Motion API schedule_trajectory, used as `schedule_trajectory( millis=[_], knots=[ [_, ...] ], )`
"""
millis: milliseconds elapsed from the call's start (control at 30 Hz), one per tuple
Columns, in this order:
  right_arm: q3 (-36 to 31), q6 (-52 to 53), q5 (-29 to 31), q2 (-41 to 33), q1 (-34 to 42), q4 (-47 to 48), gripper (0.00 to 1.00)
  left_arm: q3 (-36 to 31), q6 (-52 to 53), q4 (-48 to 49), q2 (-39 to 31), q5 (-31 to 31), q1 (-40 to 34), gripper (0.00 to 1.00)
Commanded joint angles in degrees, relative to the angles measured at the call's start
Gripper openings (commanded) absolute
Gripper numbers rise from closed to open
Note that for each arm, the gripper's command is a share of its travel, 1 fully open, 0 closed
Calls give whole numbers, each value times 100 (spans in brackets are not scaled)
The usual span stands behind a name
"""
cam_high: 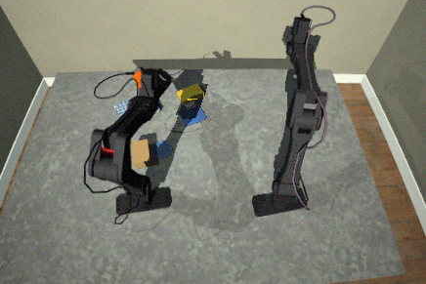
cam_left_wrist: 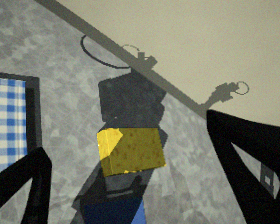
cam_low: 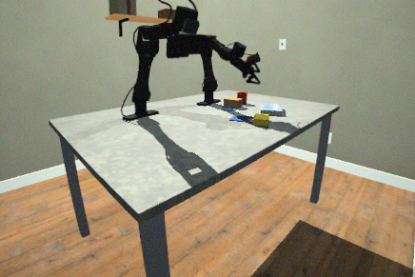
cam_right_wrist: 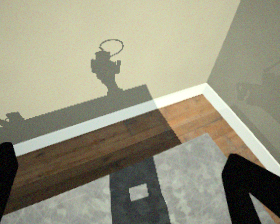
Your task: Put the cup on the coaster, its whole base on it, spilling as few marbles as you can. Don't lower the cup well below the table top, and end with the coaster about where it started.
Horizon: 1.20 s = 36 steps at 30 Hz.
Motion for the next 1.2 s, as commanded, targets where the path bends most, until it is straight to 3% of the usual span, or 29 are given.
schedule_trajectory(
  millis=[0, 300, 367, 667, 867, 933, 1167],
  knots=[
    [-330, -58, -286, -572, 587, 157, 100, -257, 227, -1067, -530, -151, 196, 100],
    [-1652, -120, -811, -1689, 2562, 300, 100, -617, 814, -3003, -1666, -223, 872, 100],
    [-1652, -120, -811, -1689, 2562, 300, 100, -617, 814, -3003, -1666, -223, 872, 100],
    [-3151, -187, -1387, -2942, 4743, 474, 100, -937, 1925, -4472, -2617, -147, 2101, 100],
    [-4173, -221, -1772, -3797, 6272, 590, 100, -1154, 2881, -4948, -3050, -143, 3145, 100],
    [-4173, -221, -1772, -3797, 6272, 590, 100, -1154, 2881, -4948, -3050, -143, 3145, 100],
    [-5100, -239, -2001, -4573, 7681, 697, 100, -1369, 3745, -5081, -3355, -44, 4292, 100]
  ],
)
